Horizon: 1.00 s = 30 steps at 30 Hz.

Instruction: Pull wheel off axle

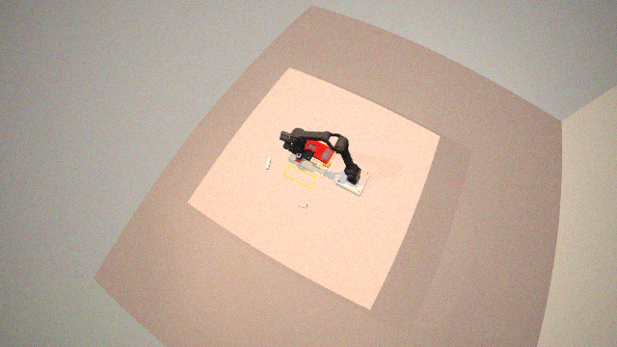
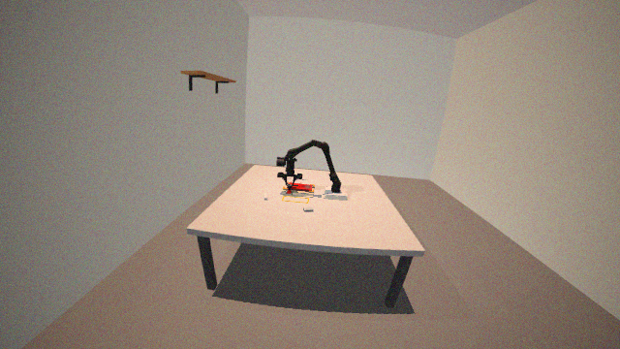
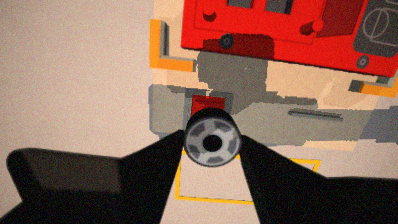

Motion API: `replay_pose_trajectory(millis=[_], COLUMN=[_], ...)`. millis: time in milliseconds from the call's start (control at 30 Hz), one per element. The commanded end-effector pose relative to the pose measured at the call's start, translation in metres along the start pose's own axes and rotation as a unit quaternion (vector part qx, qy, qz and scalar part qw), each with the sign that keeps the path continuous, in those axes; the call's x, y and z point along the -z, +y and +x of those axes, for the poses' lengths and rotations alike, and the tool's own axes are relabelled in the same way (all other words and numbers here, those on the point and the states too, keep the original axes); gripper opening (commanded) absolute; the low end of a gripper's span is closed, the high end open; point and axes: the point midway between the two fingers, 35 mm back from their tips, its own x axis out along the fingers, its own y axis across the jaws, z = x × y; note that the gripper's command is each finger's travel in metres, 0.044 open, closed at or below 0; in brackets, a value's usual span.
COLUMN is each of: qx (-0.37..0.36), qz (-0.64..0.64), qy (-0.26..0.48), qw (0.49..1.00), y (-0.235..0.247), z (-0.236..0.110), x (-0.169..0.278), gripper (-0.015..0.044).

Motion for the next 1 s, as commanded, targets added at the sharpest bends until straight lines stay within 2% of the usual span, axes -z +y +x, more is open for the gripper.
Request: replay_pose_trajectory(millis=[0, 967], qx=[-0.003, -0.004], qz=[0.001, 0.001], qy=[0.000, 0.000], qw=[1.000, 1.000], y=[0.001, 0.000], z=[-0.004, -0.020], x=[0.000, 0.000], gripper=[0.0000, 0.0000])
